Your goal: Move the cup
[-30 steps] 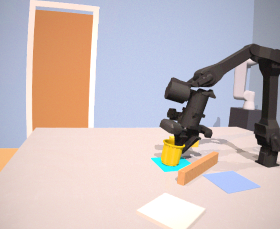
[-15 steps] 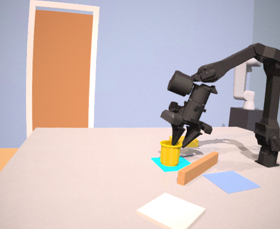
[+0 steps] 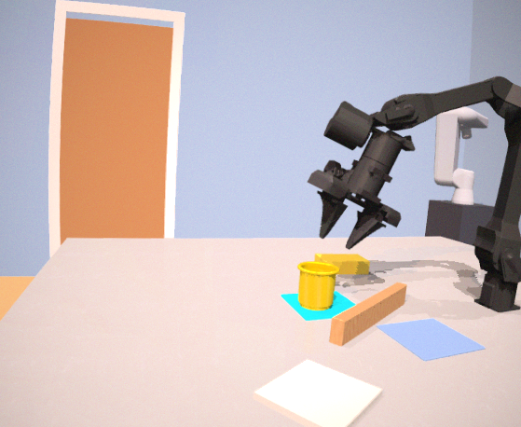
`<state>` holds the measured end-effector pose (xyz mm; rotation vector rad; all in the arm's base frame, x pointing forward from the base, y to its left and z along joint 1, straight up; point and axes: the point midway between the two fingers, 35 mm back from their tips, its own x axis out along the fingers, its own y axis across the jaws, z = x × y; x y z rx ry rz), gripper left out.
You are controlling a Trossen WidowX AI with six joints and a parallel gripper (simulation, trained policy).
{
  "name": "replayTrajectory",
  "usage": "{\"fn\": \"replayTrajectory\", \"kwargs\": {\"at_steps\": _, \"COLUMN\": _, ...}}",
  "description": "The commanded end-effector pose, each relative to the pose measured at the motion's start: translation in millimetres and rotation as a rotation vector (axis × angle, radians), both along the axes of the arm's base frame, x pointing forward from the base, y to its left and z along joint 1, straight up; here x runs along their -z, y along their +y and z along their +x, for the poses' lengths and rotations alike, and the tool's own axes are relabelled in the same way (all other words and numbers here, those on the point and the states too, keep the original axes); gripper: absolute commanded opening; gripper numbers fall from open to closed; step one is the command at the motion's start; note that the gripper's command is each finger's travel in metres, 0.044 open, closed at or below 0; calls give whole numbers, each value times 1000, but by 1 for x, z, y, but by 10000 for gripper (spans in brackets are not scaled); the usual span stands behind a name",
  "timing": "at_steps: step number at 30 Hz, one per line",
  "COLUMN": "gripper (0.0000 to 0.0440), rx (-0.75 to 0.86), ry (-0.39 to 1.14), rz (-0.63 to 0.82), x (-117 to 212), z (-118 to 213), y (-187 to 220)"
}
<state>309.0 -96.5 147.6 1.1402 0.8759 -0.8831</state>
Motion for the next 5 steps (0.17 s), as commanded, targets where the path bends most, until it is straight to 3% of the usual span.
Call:
{"fn": "replayTrajectory", "kwargs": {"at_steps": 1, "gripper": 377, "rx": 8, "ry": -29, "rz": -3, "x": -16, "z": -1, "y": -5}}
{"fn": "replayTrajectory", "kwargs": {"at_steps": 3, "gripper": 424, "rx": 16, "ry": -39, "rz": -5, "x": -22, "z": 0, "y": -7}}
{"fn": "replayTrajectory", "kwargs": {"at_steps": 5, "gripper": 440, "rx": 22, "ry": -49, "rz": -7, "x": -28, "z": 0, "y": -10}}
